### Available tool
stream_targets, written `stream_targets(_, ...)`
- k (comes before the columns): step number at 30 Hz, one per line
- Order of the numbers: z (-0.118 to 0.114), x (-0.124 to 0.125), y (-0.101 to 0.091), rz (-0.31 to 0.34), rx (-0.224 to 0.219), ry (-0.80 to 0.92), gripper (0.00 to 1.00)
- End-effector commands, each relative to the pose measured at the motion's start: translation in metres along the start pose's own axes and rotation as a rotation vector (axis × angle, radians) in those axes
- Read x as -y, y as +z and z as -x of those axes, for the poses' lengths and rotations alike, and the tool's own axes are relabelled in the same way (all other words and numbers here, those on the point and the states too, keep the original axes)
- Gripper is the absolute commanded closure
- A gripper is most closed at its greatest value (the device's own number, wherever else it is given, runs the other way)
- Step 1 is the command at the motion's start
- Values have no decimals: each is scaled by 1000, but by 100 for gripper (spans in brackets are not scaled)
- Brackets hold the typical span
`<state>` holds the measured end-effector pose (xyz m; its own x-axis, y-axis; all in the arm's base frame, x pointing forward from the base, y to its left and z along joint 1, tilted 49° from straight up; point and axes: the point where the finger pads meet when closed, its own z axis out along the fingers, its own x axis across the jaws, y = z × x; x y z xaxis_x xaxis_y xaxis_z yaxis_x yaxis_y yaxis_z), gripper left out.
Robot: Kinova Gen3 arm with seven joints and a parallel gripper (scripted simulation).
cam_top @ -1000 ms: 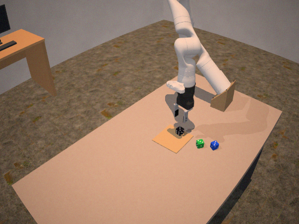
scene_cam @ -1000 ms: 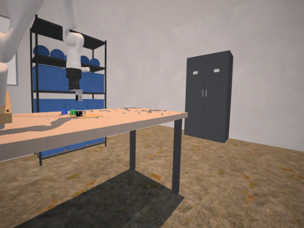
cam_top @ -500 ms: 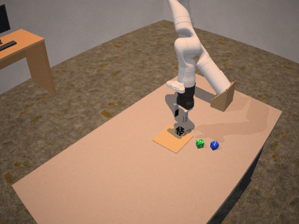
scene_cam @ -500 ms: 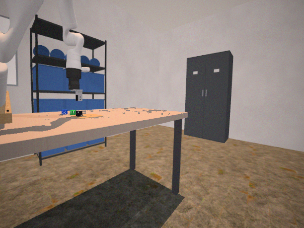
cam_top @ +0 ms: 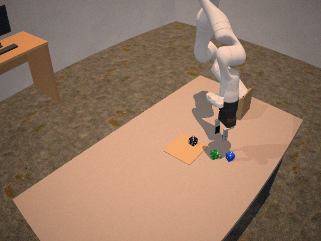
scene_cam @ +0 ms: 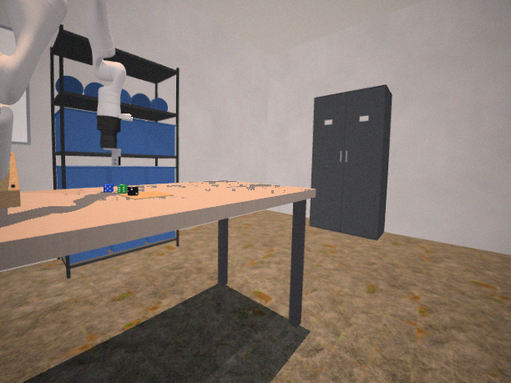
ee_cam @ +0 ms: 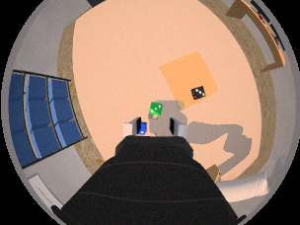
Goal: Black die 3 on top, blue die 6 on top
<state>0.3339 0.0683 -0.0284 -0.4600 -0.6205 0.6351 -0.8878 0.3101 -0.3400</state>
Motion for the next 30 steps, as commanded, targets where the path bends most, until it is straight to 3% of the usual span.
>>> stream_targets(1, 32, -22, 15, -31, -38, 10, 0)
stream_targets(8, 44, -35, 19, -27, -38, 39, 0)
stream_targets(9, 44, -35, 19, -27, -38, 39, 13)
stream_targets(30, 44, -35, 19, -27, -38, 39, 13)
